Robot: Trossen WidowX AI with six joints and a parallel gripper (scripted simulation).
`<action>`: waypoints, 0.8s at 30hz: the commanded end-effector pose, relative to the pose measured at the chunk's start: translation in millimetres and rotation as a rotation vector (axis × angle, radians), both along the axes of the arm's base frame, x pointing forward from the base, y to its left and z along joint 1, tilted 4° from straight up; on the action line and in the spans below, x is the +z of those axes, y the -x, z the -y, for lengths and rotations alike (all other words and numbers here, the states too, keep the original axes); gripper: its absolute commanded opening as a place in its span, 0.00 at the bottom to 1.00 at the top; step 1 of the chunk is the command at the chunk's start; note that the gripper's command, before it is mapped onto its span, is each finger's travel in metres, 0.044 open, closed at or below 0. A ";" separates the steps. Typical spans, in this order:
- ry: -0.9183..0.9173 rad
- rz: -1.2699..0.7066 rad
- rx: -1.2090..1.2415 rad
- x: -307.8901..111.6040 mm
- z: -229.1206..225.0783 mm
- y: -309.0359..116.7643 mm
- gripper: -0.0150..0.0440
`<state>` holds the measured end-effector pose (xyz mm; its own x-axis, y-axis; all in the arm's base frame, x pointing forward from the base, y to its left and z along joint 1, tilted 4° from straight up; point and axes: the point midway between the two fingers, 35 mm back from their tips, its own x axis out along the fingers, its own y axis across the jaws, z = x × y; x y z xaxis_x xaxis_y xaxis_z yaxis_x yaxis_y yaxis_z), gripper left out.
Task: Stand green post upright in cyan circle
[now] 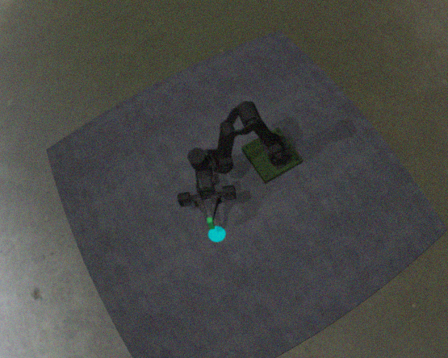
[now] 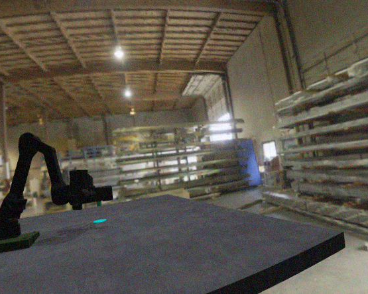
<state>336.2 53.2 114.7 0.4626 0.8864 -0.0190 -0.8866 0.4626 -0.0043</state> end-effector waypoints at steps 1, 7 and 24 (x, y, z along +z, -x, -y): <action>-0.004 -0.014 -0.004 -14.4 -1.6 1.3 0.29; -0.005 -0.015 -0.004 -31.6 -3.3 3.0 0.29; 0.019 0.011 0.000 -67.5 -7.0 5.8 0.29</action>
<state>329.0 59.9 51.5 0.4602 0.8873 -0.0294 -0.8878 0.4602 -0.0077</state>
